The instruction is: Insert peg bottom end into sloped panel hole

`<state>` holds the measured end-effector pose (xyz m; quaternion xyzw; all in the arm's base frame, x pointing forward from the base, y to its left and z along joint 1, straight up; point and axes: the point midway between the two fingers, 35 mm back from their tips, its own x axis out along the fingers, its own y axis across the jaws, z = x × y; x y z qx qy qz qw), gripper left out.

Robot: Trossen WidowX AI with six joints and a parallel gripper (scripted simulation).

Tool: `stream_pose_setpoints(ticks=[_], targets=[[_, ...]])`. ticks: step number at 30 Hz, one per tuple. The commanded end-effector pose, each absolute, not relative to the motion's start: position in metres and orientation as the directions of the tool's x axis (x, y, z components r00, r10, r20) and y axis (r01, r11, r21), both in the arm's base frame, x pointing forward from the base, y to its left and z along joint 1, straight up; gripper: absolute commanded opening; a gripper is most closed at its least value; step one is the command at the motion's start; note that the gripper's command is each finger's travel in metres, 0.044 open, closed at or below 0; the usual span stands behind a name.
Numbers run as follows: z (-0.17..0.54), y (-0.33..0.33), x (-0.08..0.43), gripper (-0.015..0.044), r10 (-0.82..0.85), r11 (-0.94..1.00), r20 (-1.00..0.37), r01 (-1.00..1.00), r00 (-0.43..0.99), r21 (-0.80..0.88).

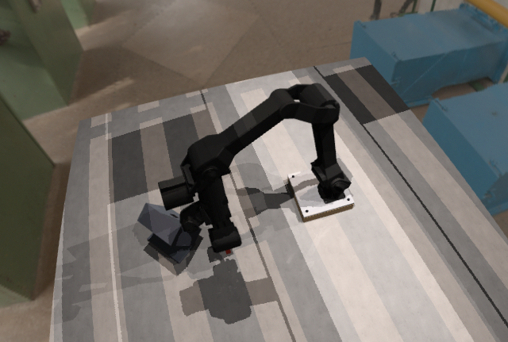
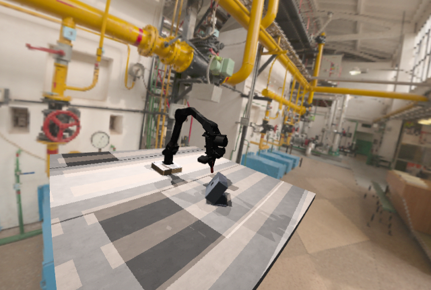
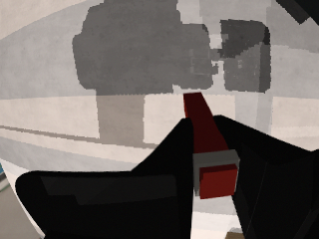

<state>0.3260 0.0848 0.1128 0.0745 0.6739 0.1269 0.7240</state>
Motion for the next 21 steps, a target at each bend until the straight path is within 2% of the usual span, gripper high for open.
stream_pose_setpoints(ticks=[1, 21], targets=[[0.111, 0.082, 0.326, 0.0, 0.304, 0.952, -0.951, -0.057, 0.059, 0.301], [0.109, 0.062, 0.335, 0.0, 0.381, 0.921, -0.919, 0.047, 0.105, 0.387]])
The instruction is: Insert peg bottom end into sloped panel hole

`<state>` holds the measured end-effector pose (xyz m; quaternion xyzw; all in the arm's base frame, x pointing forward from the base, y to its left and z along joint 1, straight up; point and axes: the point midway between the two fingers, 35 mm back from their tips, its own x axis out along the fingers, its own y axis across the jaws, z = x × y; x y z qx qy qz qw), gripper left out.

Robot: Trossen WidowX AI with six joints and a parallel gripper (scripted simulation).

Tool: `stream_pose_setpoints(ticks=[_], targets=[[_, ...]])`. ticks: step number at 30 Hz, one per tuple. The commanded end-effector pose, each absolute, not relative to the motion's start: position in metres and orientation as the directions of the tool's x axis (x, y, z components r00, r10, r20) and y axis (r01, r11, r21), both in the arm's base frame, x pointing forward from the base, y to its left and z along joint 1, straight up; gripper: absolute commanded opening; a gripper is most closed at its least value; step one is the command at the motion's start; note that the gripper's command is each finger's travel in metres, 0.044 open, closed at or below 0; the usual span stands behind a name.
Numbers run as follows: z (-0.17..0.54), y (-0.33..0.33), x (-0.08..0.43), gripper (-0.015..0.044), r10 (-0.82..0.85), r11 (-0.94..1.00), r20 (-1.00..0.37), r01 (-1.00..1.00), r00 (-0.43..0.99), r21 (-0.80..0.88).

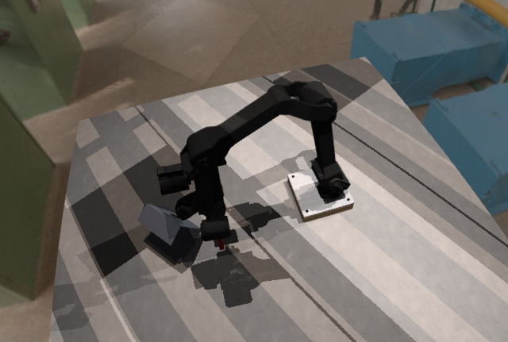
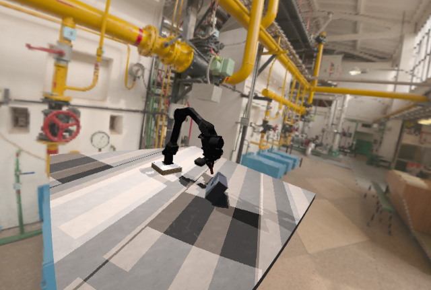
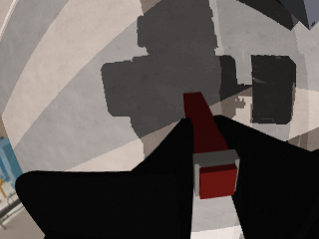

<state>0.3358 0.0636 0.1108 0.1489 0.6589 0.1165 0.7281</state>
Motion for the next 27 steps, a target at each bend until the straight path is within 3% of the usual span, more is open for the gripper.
stream_pose_setpoints(ticks=[1, 27], targets=[[0.109, 0.061, 0.336, 0.0, 0.384, 0.919, -0.917, 0.052, 0.108, 0.391], [0.109, 0.032, 0.345, 0.0, 0.469, 0.85, -0.863, 0.169, 0.188, 0.498]])
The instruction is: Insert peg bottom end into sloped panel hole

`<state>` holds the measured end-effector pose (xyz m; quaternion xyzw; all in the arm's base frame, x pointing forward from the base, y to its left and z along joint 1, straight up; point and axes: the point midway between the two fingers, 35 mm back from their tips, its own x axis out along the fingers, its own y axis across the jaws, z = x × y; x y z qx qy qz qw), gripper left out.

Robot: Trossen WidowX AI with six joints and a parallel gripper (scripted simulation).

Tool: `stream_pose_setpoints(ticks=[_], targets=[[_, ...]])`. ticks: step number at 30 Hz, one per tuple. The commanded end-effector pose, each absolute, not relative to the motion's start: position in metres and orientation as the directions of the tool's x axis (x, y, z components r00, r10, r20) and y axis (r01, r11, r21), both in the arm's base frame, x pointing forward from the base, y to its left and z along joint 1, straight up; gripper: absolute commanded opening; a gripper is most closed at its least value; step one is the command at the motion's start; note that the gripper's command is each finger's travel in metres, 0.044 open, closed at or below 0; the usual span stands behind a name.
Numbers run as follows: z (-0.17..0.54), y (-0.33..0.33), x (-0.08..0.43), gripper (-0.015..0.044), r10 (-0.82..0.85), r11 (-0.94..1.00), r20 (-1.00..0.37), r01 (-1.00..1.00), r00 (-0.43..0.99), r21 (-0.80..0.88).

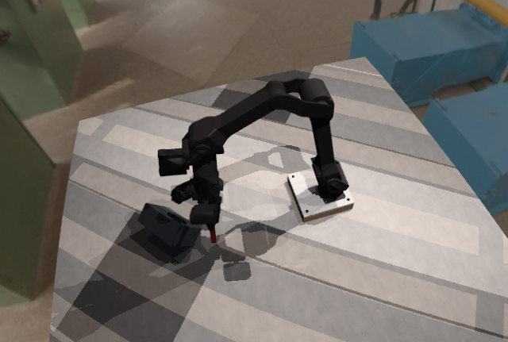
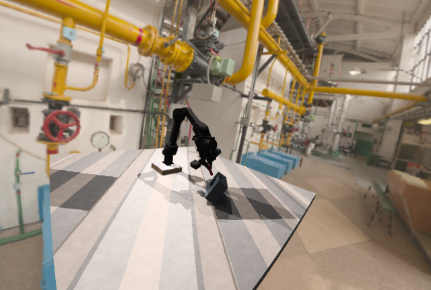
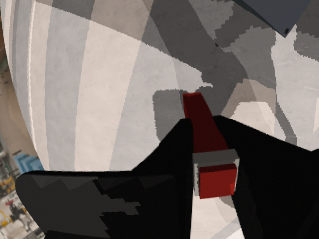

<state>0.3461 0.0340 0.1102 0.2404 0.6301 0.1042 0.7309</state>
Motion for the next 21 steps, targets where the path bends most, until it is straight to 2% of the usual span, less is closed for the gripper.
stream_pose_setpoints(ticks=[1, 21], targets=[[0.109, 0.031, 0.346, 0.0, 0.471, 0.847, -0.861, 0.173, 0.191, 0.502], [0.11, 0.007, 0.351, 0.0, 0.522, 0.777, -0.811, 0.246, 0.265, 0.58]])
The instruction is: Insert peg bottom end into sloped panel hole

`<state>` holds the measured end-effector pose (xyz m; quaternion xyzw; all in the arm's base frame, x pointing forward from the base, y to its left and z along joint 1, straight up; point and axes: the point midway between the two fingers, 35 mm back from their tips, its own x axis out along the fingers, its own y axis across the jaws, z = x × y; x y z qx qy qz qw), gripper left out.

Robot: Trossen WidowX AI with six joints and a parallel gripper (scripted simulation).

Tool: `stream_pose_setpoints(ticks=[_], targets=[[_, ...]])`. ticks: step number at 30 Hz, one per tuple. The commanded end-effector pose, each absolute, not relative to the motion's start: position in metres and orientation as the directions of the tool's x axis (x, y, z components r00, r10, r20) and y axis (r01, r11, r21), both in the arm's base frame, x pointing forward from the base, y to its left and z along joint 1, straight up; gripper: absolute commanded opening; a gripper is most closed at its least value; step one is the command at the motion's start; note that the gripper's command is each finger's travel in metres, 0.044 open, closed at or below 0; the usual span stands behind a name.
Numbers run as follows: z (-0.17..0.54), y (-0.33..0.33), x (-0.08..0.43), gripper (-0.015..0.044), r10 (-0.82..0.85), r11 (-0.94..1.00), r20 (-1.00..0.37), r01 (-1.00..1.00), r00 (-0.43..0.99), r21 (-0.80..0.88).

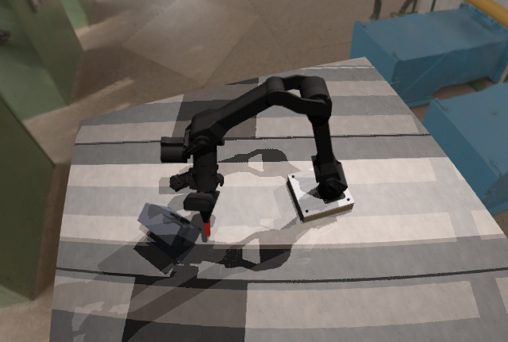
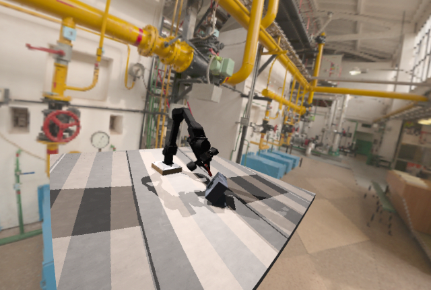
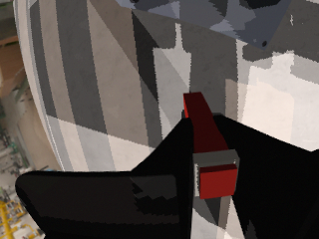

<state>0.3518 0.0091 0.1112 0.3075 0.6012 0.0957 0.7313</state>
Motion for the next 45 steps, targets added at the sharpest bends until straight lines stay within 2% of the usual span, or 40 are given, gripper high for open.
stream_pose_setpoints(ticks=[1, 45], targets=[[0.11, 0.006, 0.351, 0.0, 0.524, 0.773, -0.809, 0.249, 0.268, 0.583], [0.116, -0.051, 0.354, 0.0, 0.582, 0.584, -0.677, 0.348, 0.451, 0.734]])
